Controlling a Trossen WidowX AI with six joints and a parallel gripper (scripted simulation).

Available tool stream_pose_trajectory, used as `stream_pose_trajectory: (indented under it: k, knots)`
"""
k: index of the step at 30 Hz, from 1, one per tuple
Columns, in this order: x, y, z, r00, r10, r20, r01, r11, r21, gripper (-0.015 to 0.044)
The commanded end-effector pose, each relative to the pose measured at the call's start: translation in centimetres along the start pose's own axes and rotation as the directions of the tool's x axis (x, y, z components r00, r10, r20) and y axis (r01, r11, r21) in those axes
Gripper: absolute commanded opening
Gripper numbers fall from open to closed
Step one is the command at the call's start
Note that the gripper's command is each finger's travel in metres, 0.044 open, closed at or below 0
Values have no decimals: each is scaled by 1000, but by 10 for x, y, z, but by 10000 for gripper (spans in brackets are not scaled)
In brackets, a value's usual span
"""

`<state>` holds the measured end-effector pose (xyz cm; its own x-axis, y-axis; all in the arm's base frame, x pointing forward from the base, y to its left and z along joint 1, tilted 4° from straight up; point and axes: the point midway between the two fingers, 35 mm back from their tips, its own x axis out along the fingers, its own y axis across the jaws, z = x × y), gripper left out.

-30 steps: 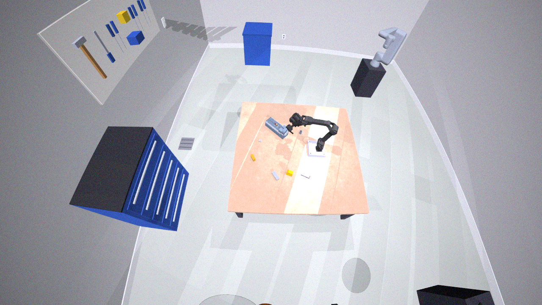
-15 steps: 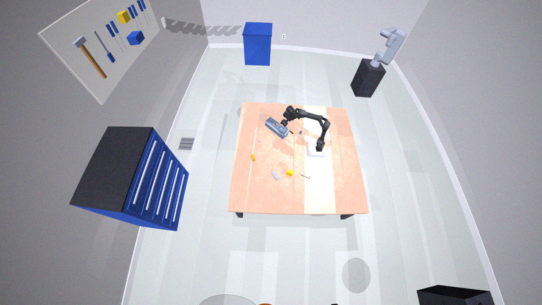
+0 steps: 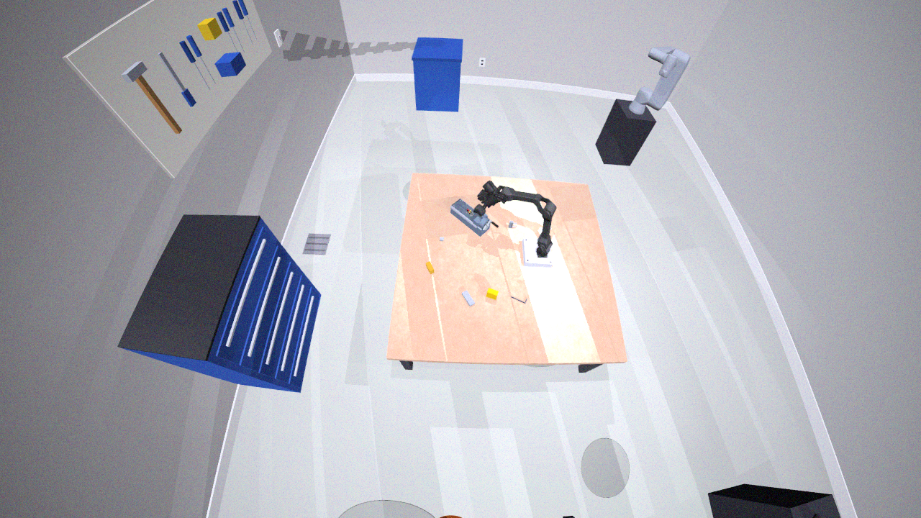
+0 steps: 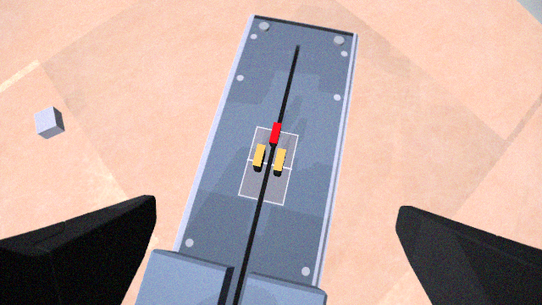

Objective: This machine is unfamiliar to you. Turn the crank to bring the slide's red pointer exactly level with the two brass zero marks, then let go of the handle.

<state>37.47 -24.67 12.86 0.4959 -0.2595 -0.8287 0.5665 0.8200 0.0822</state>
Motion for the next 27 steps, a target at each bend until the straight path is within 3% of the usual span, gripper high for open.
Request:
stream_pose_trajectory:
  k: [1, 18, 27]
  knots:
    - [9, 0, -6, 1000, 5, -2, -5, 1000, -4, 440]
    - [8, 0, -6, 1000, 5, -2, -5, 1000, -4, 440]
    - [-31, 3, 22, 1000, 0, -6, 0, 1000, 0, 440]
